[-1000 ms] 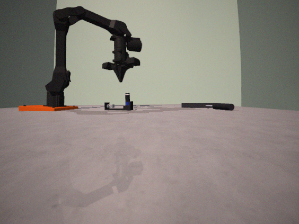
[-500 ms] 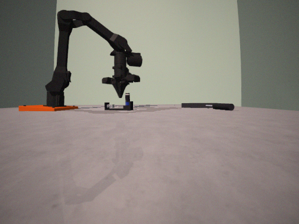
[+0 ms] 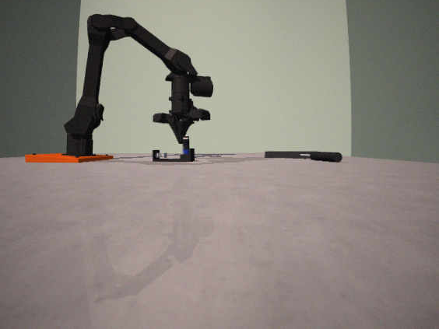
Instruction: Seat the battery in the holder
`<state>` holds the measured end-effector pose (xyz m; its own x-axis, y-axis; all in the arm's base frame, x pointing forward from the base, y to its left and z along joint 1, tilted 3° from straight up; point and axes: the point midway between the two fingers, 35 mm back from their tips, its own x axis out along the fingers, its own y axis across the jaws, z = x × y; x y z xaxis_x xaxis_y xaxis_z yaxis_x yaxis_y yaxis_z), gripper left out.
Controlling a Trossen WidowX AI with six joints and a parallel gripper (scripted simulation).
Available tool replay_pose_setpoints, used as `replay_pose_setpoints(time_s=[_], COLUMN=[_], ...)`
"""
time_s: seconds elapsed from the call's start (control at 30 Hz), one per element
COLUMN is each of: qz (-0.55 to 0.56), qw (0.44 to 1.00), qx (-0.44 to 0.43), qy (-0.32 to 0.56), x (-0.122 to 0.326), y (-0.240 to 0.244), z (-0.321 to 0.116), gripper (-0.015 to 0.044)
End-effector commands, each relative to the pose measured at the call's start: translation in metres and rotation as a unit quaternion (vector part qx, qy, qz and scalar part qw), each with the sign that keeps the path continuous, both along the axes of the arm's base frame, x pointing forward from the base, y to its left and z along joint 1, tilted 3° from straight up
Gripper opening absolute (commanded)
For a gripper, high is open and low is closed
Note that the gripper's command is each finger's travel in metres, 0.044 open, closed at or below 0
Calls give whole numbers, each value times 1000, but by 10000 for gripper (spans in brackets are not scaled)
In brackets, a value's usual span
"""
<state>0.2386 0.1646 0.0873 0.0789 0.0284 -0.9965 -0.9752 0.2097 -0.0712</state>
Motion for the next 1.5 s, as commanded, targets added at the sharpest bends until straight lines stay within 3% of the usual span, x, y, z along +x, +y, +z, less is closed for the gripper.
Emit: replay_pose_setpoints(time_s=[0.0,0.87,1.3,1.47], qz=[2,2,2,2], qw=[1000,1000,1000,1000], qx=[-2,-2,-2,-2], qy=[1,0,0,0], x=[8,45,39,39], y=[-1,-11,-13,-13], z=[0,2,77,81], gripper=[0,0,0,0])
